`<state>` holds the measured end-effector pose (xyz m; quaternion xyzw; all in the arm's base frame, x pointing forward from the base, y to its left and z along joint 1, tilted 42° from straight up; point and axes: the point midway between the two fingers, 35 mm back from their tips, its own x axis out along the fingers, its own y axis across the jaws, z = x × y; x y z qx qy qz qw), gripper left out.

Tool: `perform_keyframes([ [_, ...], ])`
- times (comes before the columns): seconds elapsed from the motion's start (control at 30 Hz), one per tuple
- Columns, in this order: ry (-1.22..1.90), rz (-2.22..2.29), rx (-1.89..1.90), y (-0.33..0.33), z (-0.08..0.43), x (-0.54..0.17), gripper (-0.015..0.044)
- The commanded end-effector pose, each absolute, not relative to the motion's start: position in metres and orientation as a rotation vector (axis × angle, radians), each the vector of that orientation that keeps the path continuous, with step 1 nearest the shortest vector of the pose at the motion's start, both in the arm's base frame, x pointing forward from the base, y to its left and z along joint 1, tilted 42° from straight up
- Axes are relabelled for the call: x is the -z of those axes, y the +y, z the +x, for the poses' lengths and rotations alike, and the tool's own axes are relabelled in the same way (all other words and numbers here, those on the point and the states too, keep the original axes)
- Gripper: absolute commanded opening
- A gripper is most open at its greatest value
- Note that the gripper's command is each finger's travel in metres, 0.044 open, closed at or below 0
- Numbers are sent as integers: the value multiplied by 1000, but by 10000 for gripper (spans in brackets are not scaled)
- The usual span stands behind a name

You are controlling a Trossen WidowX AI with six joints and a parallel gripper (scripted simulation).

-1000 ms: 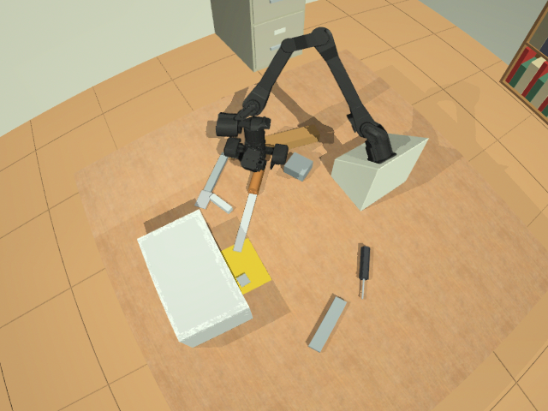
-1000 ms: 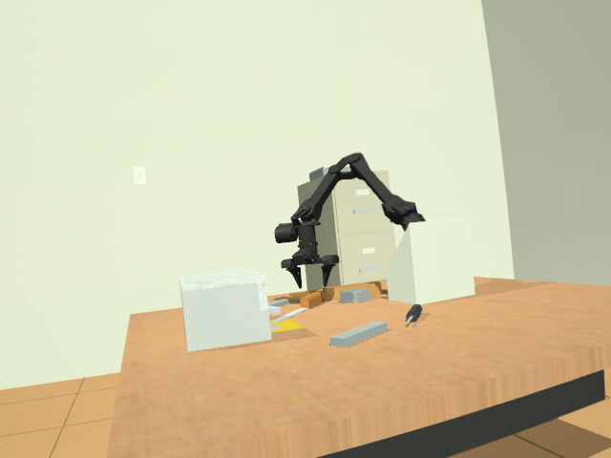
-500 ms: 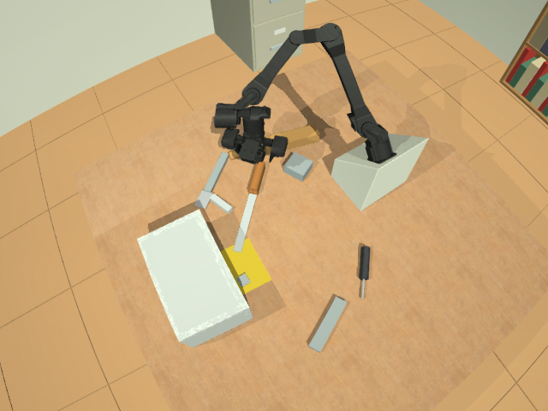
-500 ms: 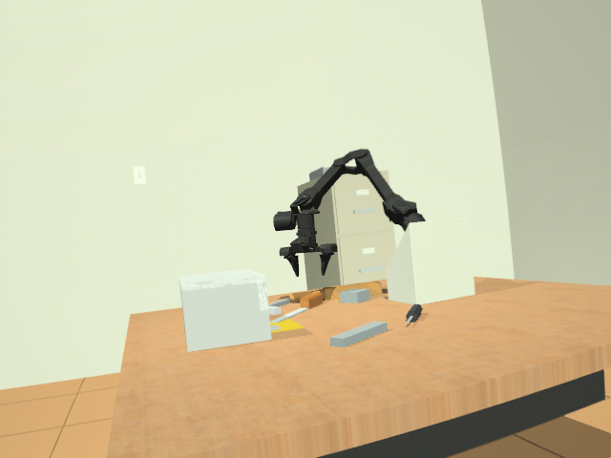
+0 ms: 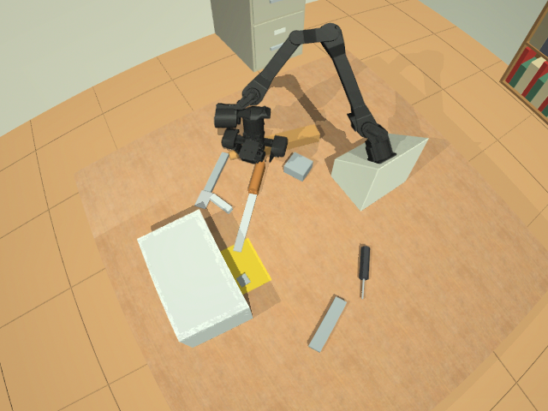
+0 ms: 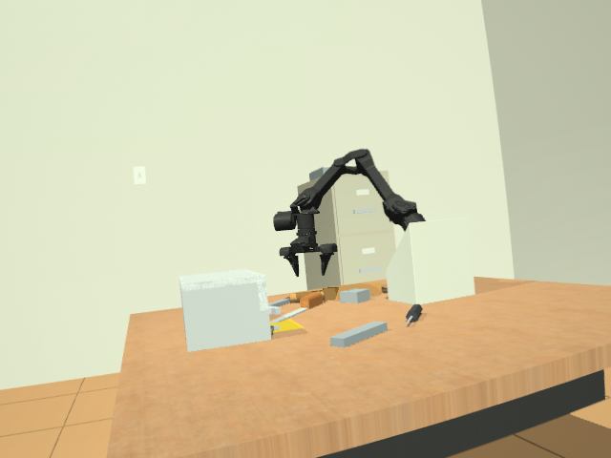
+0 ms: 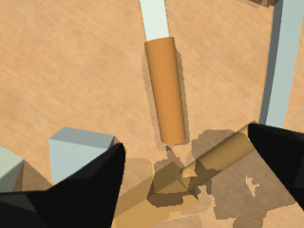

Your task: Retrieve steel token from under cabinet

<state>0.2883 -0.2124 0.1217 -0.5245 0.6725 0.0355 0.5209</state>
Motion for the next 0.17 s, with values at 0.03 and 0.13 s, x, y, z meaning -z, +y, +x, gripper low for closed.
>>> perform_keyframes([
  [0.03, 1611, -1261, -92, -212, 289, -121, 440],
  [0.13, 1611, -1261, -92, -212, 289, -121, 440],
])
